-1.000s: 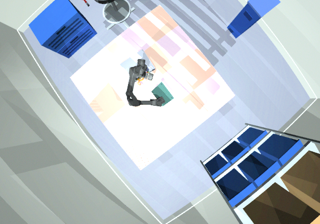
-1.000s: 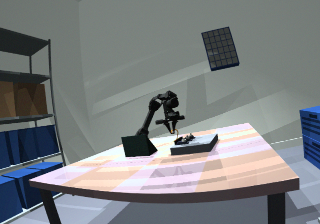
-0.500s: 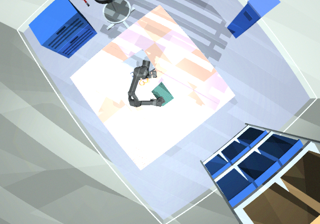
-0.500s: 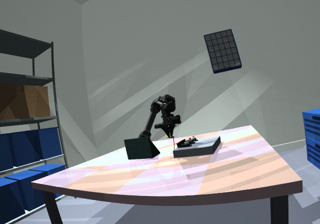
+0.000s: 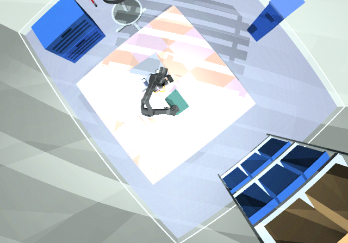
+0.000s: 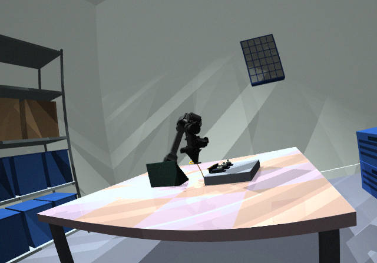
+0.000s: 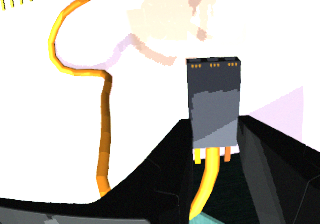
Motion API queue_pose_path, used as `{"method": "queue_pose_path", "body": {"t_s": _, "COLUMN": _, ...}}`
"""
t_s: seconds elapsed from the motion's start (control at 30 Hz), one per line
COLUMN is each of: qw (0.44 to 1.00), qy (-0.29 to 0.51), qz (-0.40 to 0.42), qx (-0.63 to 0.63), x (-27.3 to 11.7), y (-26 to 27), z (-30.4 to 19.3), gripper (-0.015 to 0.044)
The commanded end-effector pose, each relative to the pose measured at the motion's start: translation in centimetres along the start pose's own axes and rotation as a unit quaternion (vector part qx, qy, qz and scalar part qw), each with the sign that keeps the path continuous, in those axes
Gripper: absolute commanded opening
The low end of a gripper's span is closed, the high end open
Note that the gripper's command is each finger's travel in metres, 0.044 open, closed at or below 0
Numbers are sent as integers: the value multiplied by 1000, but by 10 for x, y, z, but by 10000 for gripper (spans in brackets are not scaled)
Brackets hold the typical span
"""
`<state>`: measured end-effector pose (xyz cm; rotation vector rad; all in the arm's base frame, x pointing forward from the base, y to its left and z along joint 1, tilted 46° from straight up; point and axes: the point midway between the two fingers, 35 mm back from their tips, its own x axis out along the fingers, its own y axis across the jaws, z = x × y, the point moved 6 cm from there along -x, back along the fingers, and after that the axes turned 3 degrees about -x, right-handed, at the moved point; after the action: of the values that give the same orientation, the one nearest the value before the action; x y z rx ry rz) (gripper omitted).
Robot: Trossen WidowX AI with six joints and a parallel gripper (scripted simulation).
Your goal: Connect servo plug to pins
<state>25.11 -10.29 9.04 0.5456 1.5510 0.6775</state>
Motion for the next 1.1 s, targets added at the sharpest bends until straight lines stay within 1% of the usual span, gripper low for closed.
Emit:
{"method": "queue_pose_path", "body": {"t_s": 0.0, "qw": 1000, "qy": 4, "qz": 2, "qx": -17, "x": 11, "y": -1, "z": -3, "gripper": 0}}
{"method": "queue_pose_path", "body": {"t_s": 0.23, "qw": 1000, "qy": 3, "qz": 3, "qx": -24, "x": 39, "y": -1, "z": -4, "gripper": 0}}
{"method": "queue_pose_path", "body": {"t_s": 0.43, "qw": 1000, "qy": 3, "qz": 3, "qx": -25, "x": 39, "y": -1, "z": -1, "gripper": 0}}
{"method": "queue_pose_path", "body": {"t_s": 0.73, "qw": 1000, "qy": 3, "qz": 2, "qx": -25, "x": 36, "y": -2, "z": 28, "gripper": 0}}
{"method": "queue_pose_path", "body": {"t_s": 1.07, "qw": 1000, "qy": 3, "qz": 3, "qx": -25, "x": 37, "y": -1, "z": 34, "gripper": 0}}
